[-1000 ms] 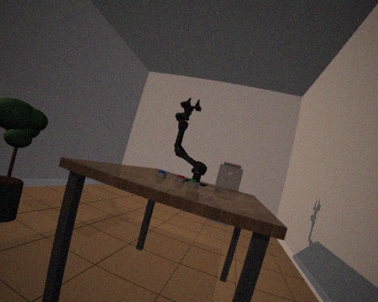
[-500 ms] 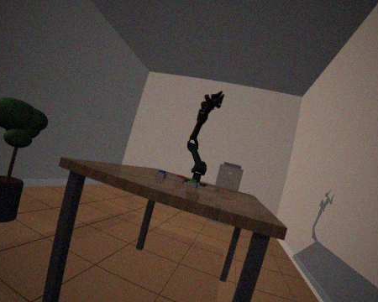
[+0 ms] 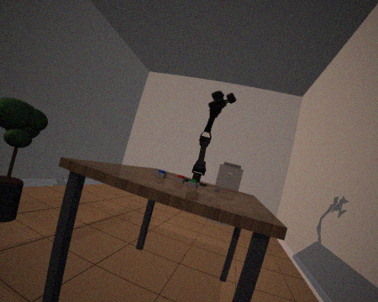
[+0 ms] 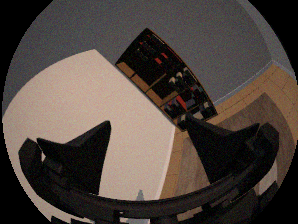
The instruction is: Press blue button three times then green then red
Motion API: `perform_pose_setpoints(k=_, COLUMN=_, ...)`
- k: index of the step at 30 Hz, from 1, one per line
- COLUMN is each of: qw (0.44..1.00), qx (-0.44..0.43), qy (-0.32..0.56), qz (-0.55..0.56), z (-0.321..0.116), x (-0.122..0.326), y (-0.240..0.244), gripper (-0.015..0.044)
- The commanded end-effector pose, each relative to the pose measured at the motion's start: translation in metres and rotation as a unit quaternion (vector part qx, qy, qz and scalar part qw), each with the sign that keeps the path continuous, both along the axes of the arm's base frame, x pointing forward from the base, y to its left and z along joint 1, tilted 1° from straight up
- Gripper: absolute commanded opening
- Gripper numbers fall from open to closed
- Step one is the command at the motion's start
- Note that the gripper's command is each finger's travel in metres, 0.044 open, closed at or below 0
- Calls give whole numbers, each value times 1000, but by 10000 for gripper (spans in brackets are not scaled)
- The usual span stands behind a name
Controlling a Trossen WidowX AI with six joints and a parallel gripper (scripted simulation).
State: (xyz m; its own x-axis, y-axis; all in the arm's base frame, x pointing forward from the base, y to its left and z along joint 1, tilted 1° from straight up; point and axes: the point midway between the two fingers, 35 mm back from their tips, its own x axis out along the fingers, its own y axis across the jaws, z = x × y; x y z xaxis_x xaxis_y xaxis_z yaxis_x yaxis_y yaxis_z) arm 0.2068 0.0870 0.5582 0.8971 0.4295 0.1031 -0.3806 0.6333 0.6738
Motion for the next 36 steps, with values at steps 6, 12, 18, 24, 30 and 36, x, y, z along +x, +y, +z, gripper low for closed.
perform_pose_setpoints(k=6, qw=949, qx=-229, qy=185, qz=-109, z=-127, x=111, y=-54, gripper=400)
perform_pose_setpoints(k=12, qw=864, qx=-355, qy=339, qz=-110, z=-225, x=141, y=-121, gripper=400)
perform_pose_setpoints(k=18, qw=756, qx=-426, qy=495, qz=-31, z=-323, x=125, y=-193, gripper=400)
perform_pose_setpoints(k=24, qw=670, qx=-424, qy=602, qz=96, z=-395, x=79, y=-242, gripper=400)
perform_pose_setpoints(k=30, qw=670, qx=-424, qy=602, qz=96, z=-397, x=79, y=-243, gripper=374)
perform_pose_setpoints(k=36, qw=670, qx=-424, qy=602, qz=96, z=-454, x=81, y=-243, gripper=216)
